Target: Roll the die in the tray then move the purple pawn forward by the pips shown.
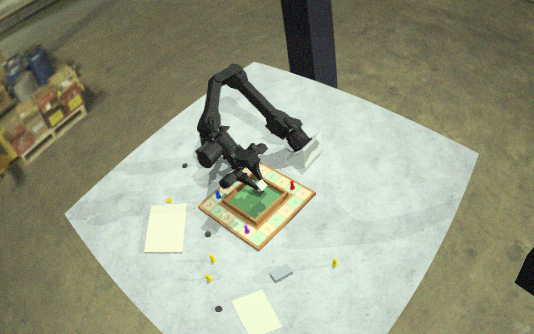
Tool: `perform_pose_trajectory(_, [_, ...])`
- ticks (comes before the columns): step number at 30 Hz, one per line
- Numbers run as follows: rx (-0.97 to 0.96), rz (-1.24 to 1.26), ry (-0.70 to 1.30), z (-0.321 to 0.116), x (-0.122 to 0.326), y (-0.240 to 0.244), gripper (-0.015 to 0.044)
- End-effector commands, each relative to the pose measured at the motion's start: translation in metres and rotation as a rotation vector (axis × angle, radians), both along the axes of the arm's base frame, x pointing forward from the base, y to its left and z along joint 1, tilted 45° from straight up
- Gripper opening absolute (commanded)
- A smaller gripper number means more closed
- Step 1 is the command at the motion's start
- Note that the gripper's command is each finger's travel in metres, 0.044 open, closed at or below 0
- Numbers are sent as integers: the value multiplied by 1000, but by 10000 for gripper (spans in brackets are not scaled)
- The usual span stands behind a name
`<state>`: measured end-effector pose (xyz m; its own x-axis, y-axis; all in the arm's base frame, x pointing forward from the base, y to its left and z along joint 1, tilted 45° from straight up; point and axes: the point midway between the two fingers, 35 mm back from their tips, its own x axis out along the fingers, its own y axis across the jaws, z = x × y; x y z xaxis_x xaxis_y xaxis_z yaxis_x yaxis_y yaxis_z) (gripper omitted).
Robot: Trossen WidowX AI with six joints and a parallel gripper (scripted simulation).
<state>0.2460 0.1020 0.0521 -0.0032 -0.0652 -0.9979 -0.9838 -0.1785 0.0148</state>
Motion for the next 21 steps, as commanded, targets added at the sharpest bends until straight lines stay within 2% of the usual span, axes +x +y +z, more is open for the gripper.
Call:
perform_pose_trajectory(1, [132,28,-25,1,0,0,0])
perform_pose_trajectory(5, [137,29,-26,3,1,0,0])
perform_pose_trajectory(11, [137,29,-26,47,7,10,0])
perform_pose_trajectory(21, [137,29,-26,47,6,9,0])
